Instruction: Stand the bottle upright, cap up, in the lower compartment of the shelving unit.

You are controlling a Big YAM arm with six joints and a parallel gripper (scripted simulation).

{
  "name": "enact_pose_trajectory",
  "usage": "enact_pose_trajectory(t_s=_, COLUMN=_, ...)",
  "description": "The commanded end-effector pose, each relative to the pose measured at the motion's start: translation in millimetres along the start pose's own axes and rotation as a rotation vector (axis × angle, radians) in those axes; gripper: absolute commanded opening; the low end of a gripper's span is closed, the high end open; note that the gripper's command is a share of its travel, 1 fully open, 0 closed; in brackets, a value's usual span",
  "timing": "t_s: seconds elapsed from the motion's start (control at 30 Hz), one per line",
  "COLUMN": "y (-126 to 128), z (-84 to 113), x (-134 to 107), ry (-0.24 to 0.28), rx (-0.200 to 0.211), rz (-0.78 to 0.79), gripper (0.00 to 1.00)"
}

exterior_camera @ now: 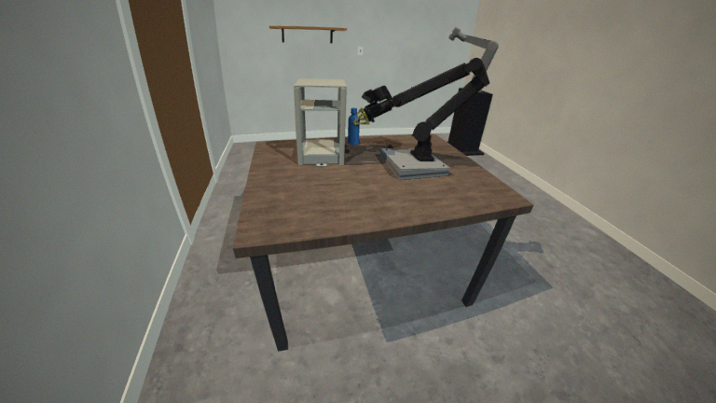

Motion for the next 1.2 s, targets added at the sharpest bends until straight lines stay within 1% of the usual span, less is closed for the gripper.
enact_pose_trajectory(t_s=0.0, y=-11, z=-6.3, x=50, ry=-0.092, rx=-0.017, rz=0.037, gripper=0.44)
enact_pose_trajectory(t_s=0.57, y=-11, z=-8.7, x=51, ry=-0.092, rx=-0.016, rz=0.037, gripper=0.44)
enact_pose_trajectory(t_s=0.7, y=-11, z=-16.4, x=55, ry=-0.093, rx=-0.016, rz=0.034, gripper=0.44)
enact_pose_trajectory(t_s=0.97, y=-10, z=-38.3, x=64, ry=-0.092, rx=-0.015, rz=0.031, gripper=0.44)
enact_pose_trajectory(t_s=1.17, y=-10, z=-43.8, x=67, ry=-0.092, rx=-0.014, rz=0.03, gripper=0.44)
Point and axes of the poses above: the point where the finger pads meet when closed, its own z axis back along the fingers, its own y axis across the jaws, x = y × z, the point moved 2 cm from there along z, back along the fingers
